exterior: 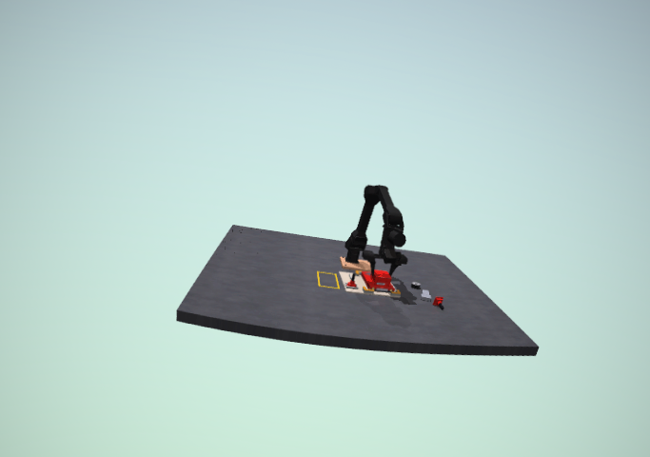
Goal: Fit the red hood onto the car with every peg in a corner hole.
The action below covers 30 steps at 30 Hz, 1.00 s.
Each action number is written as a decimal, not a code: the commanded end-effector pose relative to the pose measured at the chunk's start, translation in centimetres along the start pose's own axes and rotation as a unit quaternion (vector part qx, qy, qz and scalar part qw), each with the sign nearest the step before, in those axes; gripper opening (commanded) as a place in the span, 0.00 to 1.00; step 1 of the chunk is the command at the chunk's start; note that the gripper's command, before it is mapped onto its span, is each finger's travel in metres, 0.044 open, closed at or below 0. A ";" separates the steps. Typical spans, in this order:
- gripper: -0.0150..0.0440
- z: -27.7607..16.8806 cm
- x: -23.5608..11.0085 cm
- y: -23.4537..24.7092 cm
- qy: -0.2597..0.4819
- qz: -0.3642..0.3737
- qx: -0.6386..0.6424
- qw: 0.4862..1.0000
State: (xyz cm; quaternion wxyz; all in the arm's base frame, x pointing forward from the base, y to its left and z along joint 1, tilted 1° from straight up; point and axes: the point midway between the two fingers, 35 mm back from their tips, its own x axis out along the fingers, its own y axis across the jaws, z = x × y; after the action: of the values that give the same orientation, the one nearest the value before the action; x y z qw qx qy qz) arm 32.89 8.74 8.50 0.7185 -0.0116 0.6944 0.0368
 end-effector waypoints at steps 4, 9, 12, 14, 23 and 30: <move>0.25 0.0 0.2 0.0 -0.001 0.001 0.000 1.000; 0.25 0.0 0.4 0.0 -0.001 0.001 0.000 1.000; 0.25 0.0 0.5 0.0 -0.001 0.001 0.000 1.000; 0.25 0.0 0.5 0.0 -0.001 0.001 0.000 1.000; 0.25 0.0 0.9 0.0 -0.001 0.001 0.001 1.000; 0.25 0.0 1.1 0.0 -0.001 0.001 0.001 1.000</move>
State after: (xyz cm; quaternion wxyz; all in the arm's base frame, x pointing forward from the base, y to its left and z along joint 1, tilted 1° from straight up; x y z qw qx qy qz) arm 32.80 8.72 7.99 0.7192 -0.0114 0.6937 0.0369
